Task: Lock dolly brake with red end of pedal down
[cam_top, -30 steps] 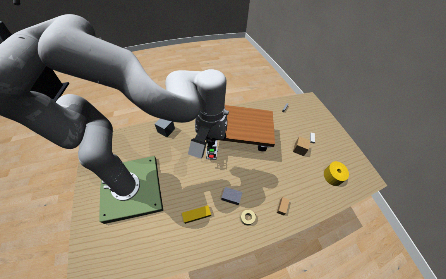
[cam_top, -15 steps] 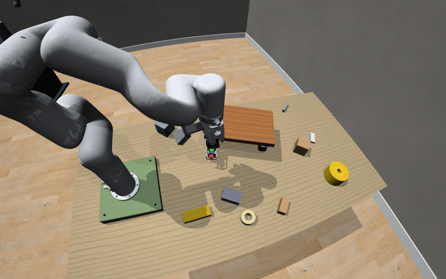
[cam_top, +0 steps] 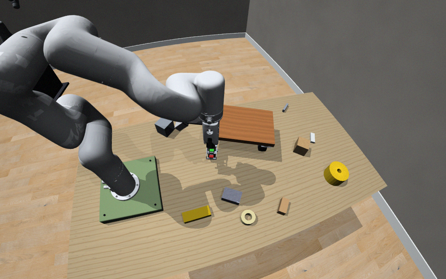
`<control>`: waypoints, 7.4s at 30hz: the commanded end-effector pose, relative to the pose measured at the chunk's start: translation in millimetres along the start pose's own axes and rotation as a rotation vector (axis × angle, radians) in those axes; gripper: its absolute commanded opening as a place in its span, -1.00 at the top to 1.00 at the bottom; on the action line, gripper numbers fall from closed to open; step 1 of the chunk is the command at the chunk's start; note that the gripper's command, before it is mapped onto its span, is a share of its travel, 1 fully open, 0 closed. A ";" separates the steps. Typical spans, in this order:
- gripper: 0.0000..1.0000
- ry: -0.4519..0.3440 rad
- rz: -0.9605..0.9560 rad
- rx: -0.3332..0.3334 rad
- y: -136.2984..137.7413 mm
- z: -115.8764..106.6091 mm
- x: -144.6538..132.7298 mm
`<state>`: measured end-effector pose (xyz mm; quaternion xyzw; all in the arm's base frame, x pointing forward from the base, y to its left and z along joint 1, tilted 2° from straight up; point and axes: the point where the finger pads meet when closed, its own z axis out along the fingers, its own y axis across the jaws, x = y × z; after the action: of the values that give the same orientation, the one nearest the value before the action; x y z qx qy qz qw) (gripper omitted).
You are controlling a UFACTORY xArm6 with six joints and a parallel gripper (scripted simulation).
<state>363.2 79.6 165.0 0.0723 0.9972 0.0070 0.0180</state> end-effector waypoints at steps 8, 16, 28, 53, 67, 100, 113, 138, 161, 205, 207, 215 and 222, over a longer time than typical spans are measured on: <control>1.00 -0.003 0.004 0.001 0.3 -1.3 -1.1; 1.00 -0.003 0.004 0.001 0.3 -1.3 -1.1; 1.00 -0.003 0.004 0.001 0.3 -1.3 -1.1; 1.00 -0.003 0.004 0.001 0.5 12.4 -1.1; 1.00 -0.003 0.004 0.001 0.8 37.2 -1.0; 1.00 -0.003 0.004 0.001 1.2 70.3 -1.0; 1.00 -0.003 0.004 0.001 1.2 70.3 -1.0; 1.00 -0.003 0.004 0.001 1.7 70.3 -2.2; 1.00 -0.003 0.004 0.001 1.7 75.3 -2.2; 1.00 -0.003 0.004 0.001 1.6 82.2 -2.2; 1.00 -0.003 0.004 0.001 1.6 81.4 -2.2; 1.00 -0.003 0.004 0.001 1.7 61.3 -2.2; 1.00 -0.003 0.004 0.001 1.7 26.0 -2.0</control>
<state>365.2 81.2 122.5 0.0742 0.9971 0.0053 0.0168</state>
